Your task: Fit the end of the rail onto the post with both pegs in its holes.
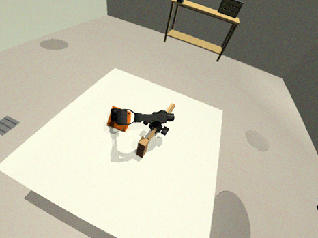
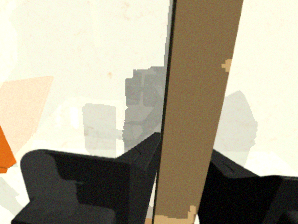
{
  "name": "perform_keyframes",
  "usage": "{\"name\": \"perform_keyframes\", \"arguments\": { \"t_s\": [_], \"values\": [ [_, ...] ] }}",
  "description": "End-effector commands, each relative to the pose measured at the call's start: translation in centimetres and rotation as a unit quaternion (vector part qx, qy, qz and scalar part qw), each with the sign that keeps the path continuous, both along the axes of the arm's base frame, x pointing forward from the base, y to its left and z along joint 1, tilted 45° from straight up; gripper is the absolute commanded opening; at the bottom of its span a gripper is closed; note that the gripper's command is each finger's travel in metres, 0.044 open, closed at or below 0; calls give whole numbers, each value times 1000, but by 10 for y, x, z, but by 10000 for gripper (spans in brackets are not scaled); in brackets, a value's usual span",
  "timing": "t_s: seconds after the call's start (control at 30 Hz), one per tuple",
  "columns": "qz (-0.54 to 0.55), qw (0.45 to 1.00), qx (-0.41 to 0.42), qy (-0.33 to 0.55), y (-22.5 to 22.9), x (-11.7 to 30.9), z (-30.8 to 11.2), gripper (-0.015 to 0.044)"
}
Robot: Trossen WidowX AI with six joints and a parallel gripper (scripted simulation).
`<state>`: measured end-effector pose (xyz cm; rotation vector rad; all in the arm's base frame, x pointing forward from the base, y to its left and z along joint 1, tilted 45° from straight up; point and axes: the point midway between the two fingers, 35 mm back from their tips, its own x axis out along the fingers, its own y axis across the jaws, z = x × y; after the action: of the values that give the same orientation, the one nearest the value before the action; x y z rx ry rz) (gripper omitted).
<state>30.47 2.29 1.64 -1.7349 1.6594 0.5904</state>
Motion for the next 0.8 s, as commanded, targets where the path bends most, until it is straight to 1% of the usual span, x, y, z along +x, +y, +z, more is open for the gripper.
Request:
{"name": "perform_keyframes", "arguments": {
  "t_s": [0.0,0.77],
  "values": [
    [3,1000,0,0,-1,0,2,0],
    [3,1000,0,0,-5,-1,8,0]
  ]
}}
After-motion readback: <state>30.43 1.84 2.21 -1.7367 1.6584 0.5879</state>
